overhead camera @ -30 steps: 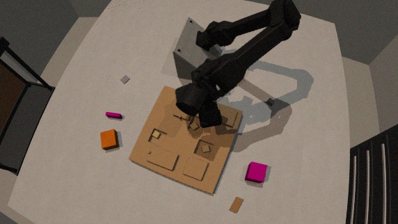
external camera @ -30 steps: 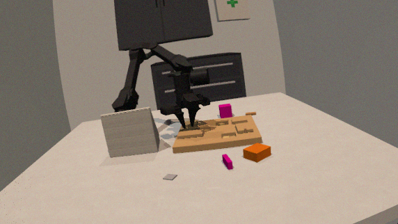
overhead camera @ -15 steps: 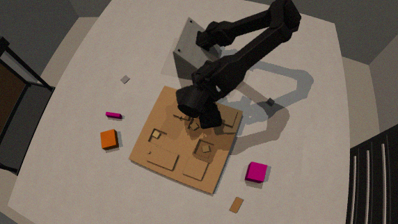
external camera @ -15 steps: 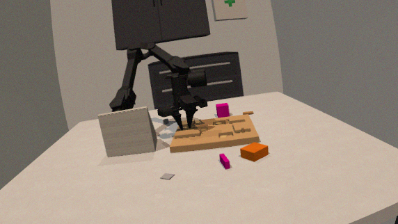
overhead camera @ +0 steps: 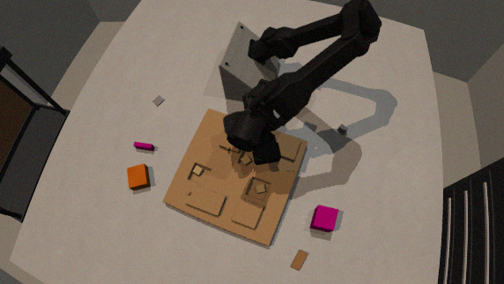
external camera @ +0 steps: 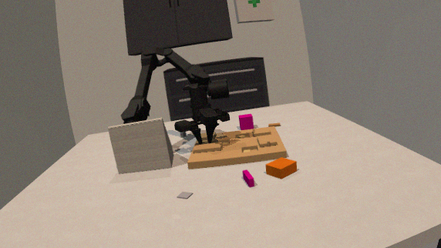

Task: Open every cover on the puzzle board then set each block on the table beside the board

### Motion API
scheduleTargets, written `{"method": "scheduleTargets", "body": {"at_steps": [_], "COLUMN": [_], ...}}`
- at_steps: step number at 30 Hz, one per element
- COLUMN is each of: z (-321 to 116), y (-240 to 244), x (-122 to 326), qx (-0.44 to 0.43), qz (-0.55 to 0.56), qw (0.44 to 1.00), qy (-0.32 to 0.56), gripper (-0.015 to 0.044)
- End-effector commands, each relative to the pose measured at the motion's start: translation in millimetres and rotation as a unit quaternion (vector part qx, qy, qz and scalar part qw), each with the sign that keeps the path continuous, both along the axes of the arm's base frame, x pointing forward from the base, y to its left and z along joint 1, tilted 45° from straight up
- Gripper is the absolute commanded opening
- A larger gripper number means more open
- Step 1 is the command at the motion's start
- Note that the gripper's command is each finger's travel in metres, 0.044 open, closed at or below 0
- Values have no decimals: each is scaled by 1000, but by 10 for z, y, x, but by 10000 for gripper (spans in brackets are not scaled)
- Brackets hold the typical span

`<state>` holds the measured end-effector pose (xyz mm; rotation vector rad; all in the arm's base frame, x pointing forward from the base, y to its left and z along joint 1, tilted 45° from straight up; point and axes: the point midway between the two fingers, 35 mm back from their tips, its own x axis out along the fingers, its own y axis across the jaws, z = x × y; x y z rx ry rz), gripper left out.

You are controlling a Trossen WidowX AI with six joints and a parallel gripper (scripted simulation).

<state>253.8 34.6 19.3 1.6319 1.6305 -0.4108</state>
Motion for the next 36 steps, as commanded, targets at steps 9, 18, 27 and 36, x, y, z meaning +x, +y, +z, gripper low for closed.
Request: {"method": "scheduleTargets", "body": {"at_steps": [9, 18, 27, 36], "z": [3, 47, 124, 204], "y": [-1, -53, -138, -221], "x": [3, -2, -15, -32], "qx": [0, 0, -1, 0], "qz": [0, 0, -1, -1], "qw": [1000, 1000, 1000, 1000], "qy": [-1, 0, 1, 1], "gripper": [80, 80, 80, 80]}}
